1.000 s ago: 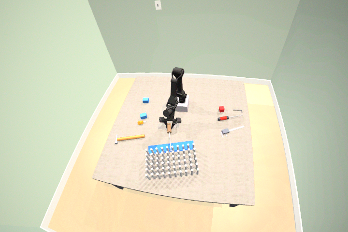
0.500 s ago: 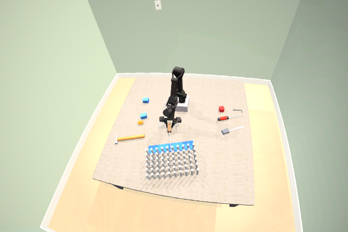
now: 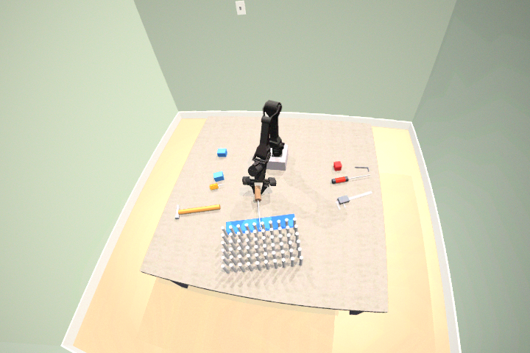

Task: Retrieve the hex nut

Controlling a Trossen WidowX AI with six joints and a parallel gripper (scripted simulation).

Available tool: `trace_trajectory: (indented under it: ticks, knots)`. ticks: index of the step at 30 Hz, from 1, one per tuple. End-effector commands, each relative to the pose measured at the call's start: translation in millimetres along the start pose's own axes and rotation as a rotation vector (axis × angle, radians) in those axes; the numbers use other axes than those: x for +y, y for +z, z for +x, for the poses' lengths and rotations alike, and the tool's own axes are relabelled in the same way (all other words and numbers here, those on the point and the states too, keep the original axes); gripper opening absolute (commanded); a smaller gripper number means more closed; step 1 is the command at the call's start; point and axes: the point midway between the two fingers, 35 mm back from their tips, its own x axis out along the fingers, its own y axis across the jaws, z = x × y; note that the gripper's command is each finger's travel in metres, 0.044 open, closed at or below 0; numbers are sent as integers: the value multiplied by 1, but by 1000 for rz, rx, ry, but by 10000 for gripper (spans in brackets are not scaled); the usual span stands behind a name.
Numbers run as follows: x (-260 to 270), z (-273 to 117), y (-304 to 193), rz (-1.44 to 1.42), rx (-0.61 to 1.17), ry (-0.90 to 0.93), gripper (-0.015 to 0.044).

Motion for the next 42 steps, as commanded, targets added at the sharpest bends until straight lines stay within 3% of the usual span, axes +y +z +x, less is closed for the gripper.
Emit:
trace_trajectory:
  ticks: [1,13,26,42]
  knots:
    - [3,-3,-6,-4,13,4,0]
    - [6,-9,-7,-3,13,4,0]
    - [4,-29,28,-5,10,4,0]
    - [32,-76,-9,-5,12,6,0]
